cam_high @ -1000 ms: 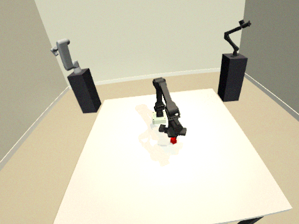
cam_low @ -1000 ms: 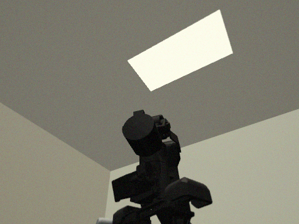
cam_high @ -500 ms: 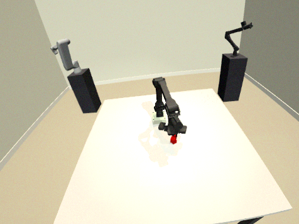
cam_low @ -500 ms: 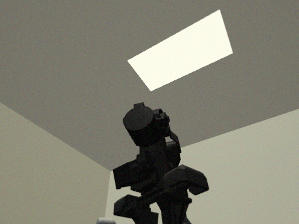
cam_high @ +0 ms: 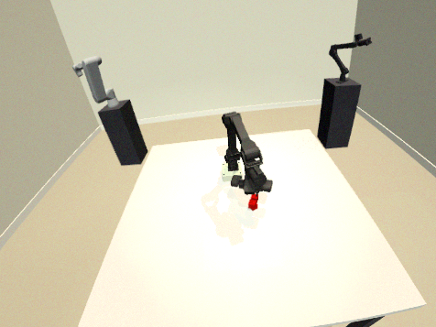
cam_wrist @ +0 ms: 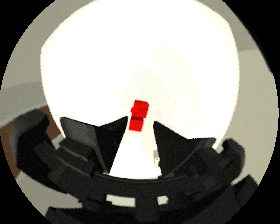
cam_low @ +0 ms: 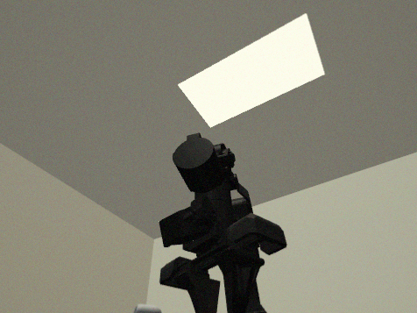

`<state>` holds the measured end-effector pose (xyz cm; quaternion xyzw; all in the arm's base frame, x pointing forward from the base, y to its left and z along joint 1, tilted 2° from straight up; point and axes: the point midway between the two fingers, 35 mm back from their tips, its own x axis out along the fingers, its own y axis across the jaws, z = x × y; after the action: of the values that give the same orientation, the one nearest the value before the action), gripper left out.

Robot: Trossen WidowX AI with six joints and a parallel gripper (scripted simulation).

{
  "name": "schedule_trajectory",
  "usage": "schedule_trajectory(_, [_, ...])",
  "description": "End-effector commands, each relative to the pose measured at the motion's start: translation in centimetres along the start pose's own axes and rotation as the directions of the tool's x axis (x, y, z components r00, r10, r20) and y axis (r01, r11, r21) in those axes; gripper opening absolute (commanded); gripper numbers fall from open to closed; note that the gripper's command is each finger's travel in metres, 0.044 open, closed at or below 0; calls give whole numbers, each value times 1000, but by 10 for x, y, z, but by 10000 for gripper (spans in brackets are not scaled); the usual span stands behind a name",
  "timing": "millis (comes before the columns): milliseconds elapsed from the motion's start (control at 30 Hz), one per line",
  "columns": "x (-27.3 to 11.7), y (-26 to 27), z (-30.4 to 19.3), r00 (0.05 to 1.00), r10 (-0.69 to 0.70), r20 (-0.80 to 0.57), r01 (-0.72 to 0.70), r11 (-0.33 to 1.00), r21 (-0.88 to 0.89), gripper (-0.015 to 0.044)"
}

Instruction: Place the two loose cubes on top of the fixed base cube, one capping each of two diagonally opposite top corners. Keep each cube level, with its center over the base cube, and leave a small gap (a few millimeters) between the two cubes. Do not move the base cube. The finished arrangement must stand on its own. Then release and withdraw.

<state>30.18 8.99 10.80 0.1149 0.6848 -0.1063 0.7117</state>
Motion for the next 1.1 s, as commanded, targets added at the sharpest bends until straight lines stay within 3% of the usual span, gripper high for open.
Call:
schedule_trajectory(0, [-7, 1, 1, 1000, 4, 6, -4, 1000, 2, 205])
schedule_trajectory(133, [-7, 1, 1, 1000, 4, 6, -4, 1000, 2, 205])
schedule_trajectory(400, [-15, 0, 0, 1000, 2, 3, -2, 1000, 0, 400])
schedule_trajectory(733, [-16, 7, -7, 1000, -4, 0, 4, 1000, -6, 400])
schedule_trajectory(1067, [-19, 92, -103, 1000, 6, -9, -6, 1000, -1, 400])
